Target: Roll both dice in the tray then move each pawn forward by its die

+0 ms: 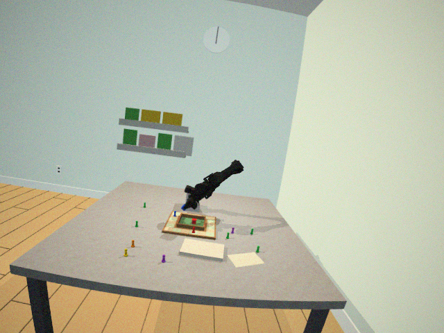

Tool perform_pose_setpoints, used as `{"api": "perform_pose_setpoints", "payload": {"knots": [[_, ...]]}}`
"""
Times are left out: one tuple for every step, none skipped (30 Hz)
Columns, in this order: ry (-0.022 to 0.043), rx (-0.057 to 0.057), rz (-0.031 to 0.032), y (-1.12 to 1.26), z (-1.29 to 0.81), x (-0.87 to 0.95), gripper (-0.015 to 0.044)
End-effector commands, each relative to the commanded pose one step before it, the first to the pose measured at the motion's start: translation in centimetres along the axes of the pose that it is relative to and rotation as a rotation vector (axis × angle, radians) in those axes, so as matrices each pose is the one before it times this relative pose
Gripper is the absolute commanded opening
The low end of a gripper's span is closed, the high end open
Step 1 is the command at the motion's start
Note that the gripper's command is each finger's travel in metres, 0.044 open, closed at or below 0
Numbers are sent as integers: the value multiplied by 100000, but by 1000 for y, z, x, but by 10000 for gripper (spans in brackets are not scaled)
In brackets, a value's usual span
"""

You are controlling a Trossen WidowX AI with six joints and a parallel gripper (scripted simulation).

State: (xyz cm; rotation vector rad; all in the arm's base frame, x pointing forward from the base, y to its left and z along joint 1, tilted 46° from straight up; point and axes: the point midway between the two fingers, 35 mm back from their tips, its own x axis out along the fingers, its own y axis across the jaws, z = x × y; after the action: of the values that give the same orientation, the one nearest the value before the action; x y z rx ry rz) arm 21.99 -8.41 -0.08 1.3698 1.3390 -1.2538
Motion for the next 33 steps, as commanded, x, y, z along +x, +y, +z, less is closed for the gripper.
{"api": "perform_pose_setpoints", "payload": {"knots": [[-15180,2738,4848,-77,-58,-36,0],[-2948,654,1332,24,-5,-25,0],[-2320,559,1148,23,-3,-28,0],[-1374,351,723,16,-1,-20,0],[-455,120,247,6,0,-7,0],[0,0,0,0,0,0,0],[0,0,0,0,0,0,0],[-1,1,8,152,30,-83,0],[-4,2,25,453,90,-250,0],[-5,2,32,598,118,-333,0],[-7,3,48,882,173,-497,0],[-7,3,50,930,171,-535,0],[-7,3,50,924,167,-539,0],[-6,3,49,905,161,-537,0],[-6,3,48,887,155,-534,0],[-6,3,46,868,149,-530,0],[-5,2,37,702,119,-435,0],[0,1,16,307,18,-217,0],[0,0,5,102,6,-72,0],[0,0,0,0,0,0,0],[0,0,0,0,0,0,0],[1,0,-4,-67,-18,32,0],[1,0,-4,-67,-18,32,0],[0,0,0,0,0,0,0],[0,0,0,0,0,0,0],[0,0,0,0,0,0,0],[0,0,0,0,0,0,0],[-1,0,3,57,12,-38,0],[-1,0,3,57,12,-38,0],[0,0,0,0,0,0,0],[0,0,0,0,0,0,0],[208,-410,783,-142,-49,-73,0],[0,0,0,0,0,0,0]]}}
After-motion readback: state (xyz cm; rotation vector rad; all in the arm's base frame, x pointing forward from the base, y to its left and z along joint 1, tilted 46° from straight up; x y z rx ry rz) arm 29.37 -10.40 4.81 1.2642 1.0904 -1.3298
